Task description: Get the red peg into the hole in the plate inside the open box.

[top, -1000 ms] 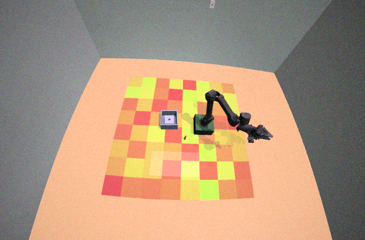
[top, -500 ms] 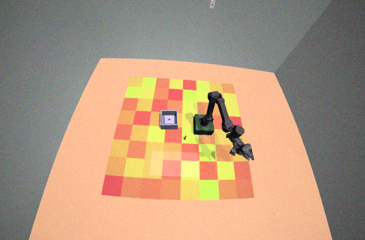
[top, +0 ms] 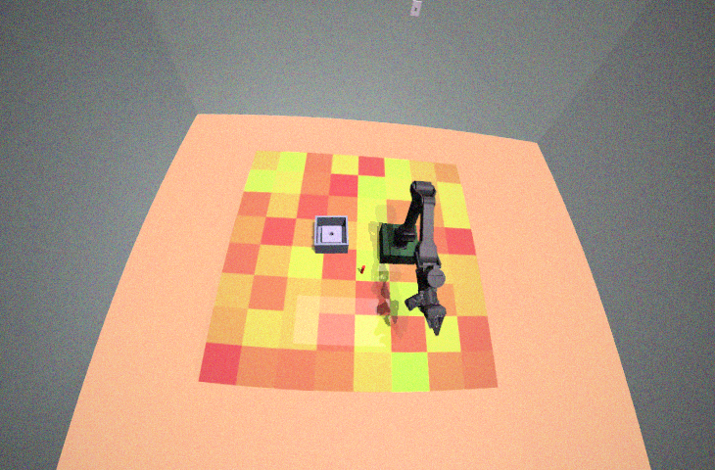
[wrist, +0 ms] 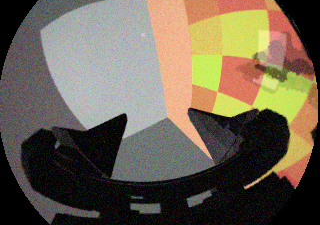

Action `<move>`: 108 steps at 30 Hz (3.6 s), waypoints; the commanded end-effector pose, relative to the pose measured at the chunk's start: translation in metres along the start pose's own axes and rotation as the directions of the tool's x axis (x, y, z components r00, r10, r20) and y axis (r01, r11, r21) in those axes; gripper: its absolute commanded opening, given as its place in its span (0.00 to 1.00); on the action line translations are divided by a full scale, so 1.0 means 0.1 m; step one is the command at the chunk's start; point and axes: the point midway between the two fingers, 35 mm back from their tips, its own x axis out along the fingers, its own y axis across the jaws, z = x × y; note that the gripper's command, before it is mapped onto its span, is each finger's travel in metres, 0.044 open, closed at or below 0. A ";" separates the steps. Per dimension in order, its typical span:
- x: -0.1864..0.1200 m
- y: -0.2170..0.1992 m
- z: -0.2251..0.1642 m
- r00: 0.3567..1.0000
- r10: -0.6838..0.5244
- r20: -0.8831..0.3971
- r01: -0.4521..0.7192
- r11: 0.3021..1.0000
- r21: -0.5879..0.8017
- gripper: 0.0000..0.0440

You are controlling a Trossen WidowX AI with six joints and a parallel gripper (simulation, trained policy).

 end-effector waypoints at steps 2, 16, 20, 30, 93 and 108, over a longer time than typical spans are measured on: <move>-0.08 -0.14 0.59 0.986 -0.089 0.143 0.089 0.996 0.007 0.99; -0.88 -0.42 1.97 0.836 -0.311 0.451 0.282 0.950 0.134 0.96; -1.18 -0.52 2.24 0.776 -0.376 0.507 0.322 0.927 0.194 0.95; -1.89 -0.87 2.60 0.607 -0.563 0.561 0.416 0.826 0.379 0.96; -2.43 -3.00 2.20 0.251 -0.968 0.033 0.313 0.113 0.943 0.89; -2.22 -3.43 2.20 0.284 -0.954 0.091 0.248 0.165 0.955 0.70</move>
